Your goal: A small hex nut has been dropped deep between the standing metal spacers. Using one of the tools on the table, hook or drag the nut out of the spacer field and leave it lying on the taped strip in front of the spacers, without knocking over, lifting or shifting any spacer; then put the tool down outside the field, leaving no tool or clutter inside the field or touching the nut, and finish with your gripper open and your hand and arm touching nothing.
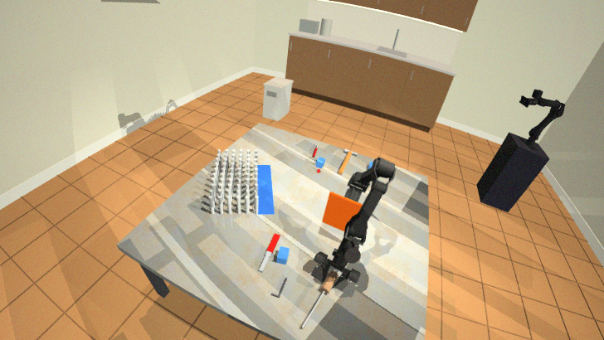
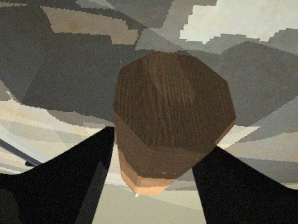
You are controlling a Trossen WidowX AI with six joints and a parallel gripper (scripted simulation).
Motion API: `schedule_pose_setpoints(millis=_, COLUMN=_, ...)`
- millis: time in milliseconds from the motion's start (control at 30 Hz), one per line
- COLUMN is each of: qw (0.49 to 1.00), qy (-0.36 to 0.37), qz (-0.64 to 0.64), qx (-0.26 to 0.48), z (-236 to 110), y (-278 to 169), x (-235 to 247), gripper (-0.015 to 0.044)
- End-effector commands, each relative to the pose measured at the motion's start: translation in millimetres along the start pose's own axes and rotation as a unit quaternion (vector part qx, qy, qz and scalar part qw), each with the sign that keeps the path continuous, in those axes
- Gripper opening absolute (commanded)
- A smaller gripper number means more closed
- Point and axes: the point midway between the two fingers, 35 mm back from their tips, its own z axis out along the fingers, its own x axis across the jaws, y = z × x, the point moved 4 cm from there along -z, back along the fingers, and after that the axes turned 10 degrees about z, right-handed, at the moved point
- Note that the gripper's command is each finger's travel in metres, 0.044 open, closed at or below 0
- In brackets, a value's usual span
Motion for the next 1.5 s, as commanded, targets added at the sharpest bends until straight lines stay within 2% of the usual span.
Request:
schedule_pose_setpoints(millis=0, qw=1.000, qy=-0.002, qz=0.001, qx=-0.002, z=0.3, y=1.3, x=-0.1, gripper=0.0181)
schedule_pose_setpoints(millis=200, qw=1.000, qy=-0.002, qz=0.001, qx=-0.002, z=0.3, y=1.3, x=-0.1, gripper=0.0141)
schedule_pose_setpoints(millis=367, qw=1.000, qy=-0.002, qz=0.001, qx=-0.001, z=-15.6, y=-15.9, x=-5.7, gripper=0.0010)
schedule_pose_setpoints(millis=400, qw=1.000, qy=-0.002, qz=0.001, qx=-0.001, z=-20.6, y=-20.7, x=-7.1, gripper=0.0000)
schedule_pose_setpoints(millis=1033, qw=1.000, qy=0.001, qz=0.000, qx=0.002, z=-136.1, y=-94.0, x=-15.9, gripper=0.0000)
schedule_pose_setpoints(millis=1267, qw=1.000, qy=0.000, qz=0.007, qx=0.002, z=-141.4, y=-96.4, x=-14.3, gripper=0.0000)
schedule_pose_setpoints(millis=1467, qw=0.996, qy=-0.004, qz=0.091, qx=0.005, z=-149.6, y=-103.9, x=1.9, gripper=0.0000)
